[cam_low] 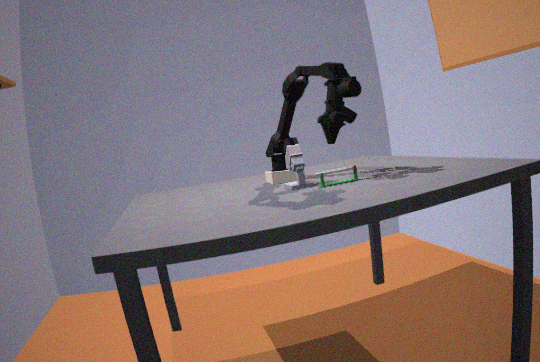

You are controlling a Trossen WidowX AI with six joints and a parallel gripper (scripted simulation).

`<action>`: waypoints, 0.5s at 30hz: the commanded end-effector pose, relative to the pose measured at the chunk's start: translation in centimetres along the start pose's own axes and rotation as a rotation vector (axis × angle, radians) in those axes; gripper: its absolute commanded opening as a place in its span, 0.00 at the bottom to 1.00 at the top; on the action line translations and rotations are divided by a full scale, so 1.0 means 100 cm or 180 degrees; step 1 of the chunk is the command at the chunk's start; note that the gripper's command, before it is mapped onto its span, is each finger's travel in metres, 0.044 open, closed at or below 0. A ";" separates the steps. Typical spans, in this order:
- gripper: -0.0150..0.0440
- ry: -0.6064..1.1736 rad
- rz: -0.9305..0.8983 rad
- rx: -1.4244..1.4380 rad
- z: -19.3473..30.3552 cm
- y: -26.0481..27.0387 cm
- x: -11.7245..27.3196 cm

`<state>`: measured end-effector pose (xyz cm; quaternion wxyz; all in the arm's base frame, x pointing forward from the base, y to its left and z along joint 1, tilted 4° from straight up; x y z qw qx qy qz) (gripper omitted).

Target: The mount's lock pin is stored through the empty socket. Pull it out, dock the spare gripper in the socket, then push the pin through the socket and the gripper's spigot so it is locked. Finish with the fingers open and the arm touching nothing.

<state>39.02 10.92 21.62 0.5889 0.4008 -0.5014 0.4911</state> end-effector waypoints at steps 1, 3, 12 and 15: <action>0.56 0.0029 -0.0027 0.0030 -0.005 -0.001 -0.018; 0.56 0.0028 -0.0027 0.0030 -0.008 -0.001 -0.029; 0.56 0.0027 -0.0028 0.0030 -0.019 0.003 -0.068; 0.56 0.0027 -0.0028 0.0030 -0.020 0.003 -0.071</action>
Point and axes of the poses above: the point midway between the two fingers, 35 mm back from their tips, its own x axis back along the fingers, its own y axis across the jaws, z = x × y, the point moved 9 cm from there along x, back along the fingers, and after that the axes turned 7 degrees about -x, right-handed, at the moved point
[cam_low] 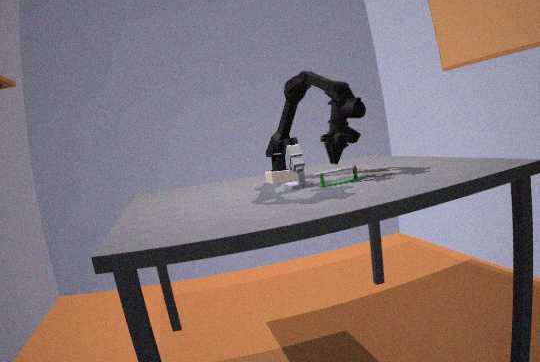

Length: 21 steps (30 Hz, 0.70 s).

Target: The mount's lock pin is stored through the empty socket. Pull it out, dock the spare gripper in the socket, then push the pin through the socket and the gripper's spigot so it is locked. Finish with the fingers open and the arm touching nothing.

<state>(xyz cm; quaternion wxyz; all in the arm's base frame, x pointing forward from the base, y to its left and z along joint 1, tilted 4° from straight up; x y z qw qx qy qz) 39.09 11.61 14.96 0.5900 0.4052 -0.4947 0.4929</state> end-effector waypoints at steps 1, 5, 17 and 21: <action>0.56 0.0007 0.0000 -0.0010 -0.002 0.001 -0.008; 0.56 0.0007 0.0000 -0.0010 -0.004 0.000 -0.014; 0.56 0.0007 -0.0001 -0.0010 -0.010 0.001 -0.033; 0.56 0.0006 -0.0001 -0.0010 -0.011 0.001 -0.039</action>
Point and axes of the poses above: the point midway between the two fingers, 35 mm back from their tips, its own x axis back along the fingers, its own y axis across the jaws, z = x × y, the point moved 9 cm from there along x, back along the fingers, and after that the axes turned 7 degrees about -x, right-handed, at the moved point
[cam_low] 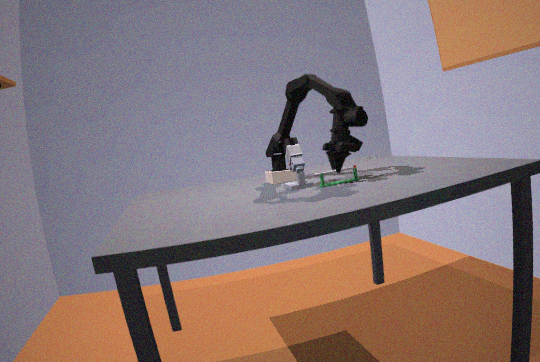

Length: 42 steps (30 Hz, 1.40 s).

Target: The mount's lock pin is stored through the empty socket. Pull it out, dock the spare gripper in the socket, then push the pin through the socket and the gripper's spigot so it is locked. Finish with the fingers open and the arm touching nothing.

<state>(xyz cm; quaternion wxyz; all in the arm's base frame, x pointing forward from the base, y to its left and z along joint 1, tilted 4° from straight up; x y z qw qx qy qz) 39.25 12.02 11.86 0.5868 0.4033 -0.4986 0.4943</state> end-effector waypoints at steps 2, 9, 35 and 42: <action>0.56 0.0022 -0.0032 -0.0004 -0.002 0.002 -0.012; 0.56 0.0021 -0.0032 -0.0003 -0.005 0.003 -0.023; 0.25 0.0021 -0.0033 -0.0003 -0.006 0.003 -0.027; 0.25 0.0021 -0.0032 -0.0004 -0.005 0.002 -0.020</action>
Point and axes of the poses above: the point midway between the two fingers, 35 mm back from their tips, its own x axis back along the fingers, its own y axis across the jaws, z = x × y, the point moved 9 cm from there along x, back along the fingers, and after that the axes turned 7 degrees about -x, right-handed, at the moved point
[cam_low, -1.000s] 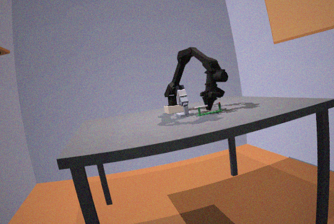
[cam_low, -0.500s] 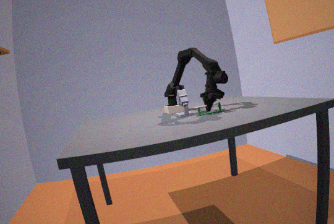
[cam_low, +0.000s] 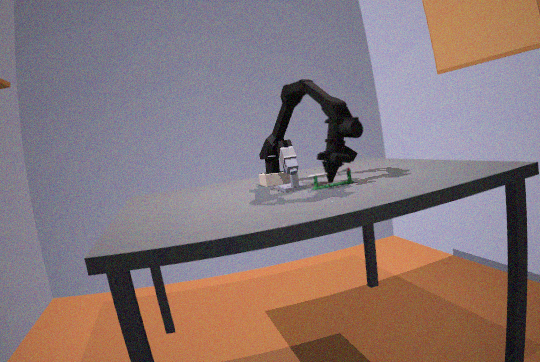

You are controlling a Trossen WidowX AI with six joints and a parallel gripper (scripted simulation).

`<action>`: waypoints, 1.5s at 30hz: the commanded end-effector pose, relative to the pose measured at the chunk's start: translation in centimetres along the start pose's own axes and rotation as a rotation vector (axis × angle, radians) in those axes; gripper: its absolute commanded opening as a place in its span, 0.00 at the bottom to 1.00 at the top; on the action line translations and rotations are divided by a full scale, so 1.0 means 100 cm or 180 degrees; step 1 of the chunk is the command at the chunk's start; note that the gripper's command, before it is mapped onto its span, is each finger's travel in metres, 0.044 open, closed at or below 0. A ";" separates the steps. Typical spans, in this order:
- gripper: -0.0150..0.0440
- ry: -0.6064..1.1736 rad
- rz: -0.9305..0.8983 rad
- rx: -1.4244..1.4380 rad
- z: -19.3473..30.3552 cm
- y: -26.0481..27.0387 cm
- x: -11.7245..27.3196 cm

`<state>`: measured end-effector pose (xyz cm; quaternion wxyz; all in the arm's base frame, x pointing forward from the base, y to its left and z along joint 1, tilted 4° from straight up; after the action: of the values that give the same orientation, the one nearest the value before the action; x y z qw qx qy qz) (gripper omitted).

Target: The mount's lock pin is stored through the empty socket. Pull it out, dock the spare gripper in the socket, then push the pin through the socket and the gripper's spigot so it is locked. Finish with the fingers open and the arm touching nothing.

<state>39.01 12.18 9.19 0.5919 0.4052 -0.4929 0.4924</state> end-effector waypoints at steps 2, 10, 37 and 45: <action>0.25 -0.0005 0.0012 -0.0009 0.003 -0.002 0.012; 0.25 -0.0005 0.0012 -0.0010 0.009 -0.003 0.037; 0.27 0.0008 -0.0022 0.0021 0.016 -0.002 0.059; 0.25 0.0006 -0.0018 0.0032 0.018 0.013 0.066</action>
<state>38.37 11.76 15.31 0.5951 0.4106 -0.4846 0.4925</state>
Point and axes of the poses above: the point midway between the two fingers, 35 mm back from their tips, its own x axis back along the fingers, its own y axis across the jaws, z = x × y, the point moved 9 cm from there along x, back along the fingers, and after that the axes turned 7 degrees about -x, right-handed, at the moved point
